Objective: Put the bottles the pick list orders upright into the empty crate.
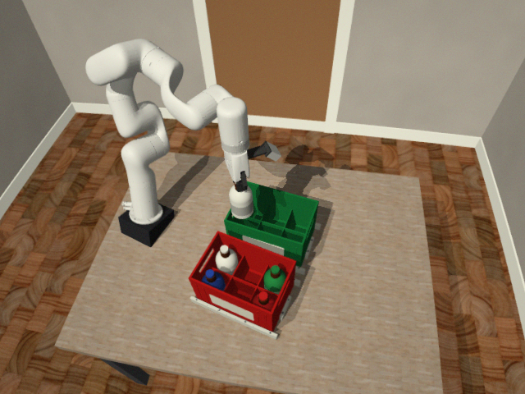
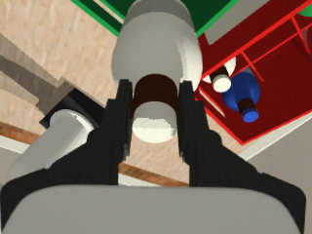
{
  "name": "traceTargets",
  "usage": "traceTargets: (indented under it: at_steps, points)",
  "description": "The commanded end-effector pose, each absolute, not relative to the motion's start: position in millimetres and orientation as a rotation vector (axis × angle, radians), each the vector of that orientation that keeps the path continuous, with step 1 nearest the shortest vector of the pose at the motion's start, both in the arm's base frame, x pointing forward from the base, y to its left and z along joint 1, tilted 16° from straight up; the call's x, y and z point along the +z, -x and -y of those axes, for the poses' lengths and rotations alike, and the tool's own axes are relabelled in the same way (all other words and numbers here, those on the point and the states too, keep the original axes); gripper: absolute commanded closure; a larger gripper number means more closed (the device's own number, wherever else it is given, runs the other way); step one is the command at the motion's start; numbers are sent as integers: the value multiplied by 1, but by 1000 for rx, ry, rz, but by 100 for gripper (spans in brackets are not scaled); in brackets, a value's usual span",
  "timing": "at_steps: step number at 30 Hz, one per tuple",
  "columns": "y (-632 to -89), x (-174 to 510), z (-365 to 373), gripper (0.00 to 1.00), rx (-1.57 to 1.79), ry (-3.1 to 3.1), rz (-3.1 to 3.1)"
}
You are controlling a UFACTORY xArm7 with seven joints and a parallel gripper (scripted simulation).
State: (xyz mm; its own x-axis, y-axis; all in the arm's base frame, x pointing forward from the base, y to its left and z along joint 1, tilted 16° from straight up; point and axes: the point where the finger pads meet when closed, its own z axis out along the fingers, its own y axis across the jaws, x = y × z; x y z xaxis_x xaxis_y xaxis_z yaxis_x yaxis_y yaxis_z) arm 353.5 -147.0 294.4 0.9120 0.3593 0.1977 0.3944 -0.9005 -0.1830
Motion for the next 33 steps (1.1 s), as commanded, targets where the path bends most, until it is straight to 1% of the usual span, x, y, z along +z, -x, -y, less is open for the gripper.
traceTargets:
  at_steps: [1,33]
  points:
    - [-354,296,148,100,-240,2858,569]
    - [-355,288,146,100,-240,2858,569]
